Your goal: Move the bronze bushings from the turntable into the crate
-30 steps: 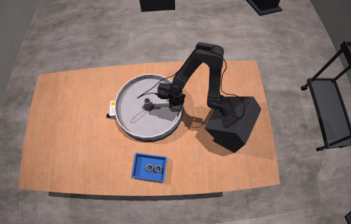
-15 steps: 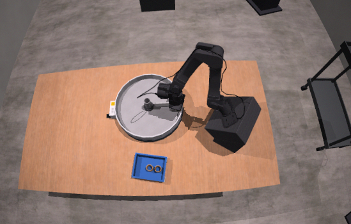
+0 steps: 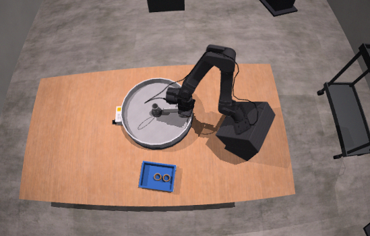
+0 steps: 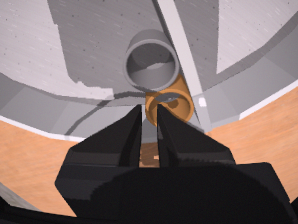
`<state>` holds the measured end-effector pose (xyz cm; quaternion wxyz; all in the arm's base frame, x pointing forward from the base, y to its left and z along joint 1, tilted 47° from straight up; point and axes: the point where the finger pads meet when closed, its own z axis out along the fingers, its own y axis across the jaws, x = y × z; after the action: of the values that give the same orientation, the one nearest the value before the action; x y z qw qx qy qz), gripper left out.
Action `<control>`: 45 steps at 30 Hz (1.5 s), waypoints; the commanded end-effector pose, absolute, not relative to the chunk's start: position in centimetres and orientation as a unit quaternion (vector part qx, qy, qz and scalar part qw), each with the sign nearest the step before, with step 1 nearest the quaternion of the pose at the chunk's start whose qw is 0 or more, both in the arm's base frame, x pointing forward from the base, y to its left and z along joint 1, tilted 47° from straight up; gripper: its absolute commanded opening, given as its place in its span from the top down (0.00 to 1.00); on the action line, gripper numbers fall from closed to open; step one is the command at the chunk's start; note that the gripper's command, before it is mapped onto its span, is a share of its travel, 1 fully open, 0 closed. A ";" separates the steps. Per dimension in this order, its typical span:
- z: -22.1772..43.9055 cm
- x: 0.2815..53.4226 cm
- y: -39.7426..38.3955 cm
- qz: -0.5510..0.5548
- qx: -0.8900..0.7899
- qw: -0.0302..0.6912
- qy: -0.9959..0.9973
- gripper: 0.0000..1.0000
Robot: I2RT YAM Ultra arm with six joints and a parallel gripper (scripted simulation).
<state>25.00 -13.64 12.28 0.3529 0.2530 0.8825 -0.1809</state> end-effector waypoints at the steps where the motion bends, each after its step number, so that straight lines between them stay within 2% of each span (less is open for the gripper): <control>1: 12.0 25.0 -13.7 -0.180 0.252 0.356 0.882 0.87; 9: 12.1 24.8 -13.7 -0.180 0.252 0.360 0.880 0.87; 10: 13.9 25.6 -13.9 -0.181 0.255 0.381 0.870 0.87; 14: 12.2 24.9 -13.6 -0.180 0.252 0.365 0.878 0.87; 45: 12.2 24.9 -13.6 -0.180 0.252 0.365 0.878 0.87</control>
<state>24.84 -13.63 11.89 0.3517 0.2531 0.8829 -0.1809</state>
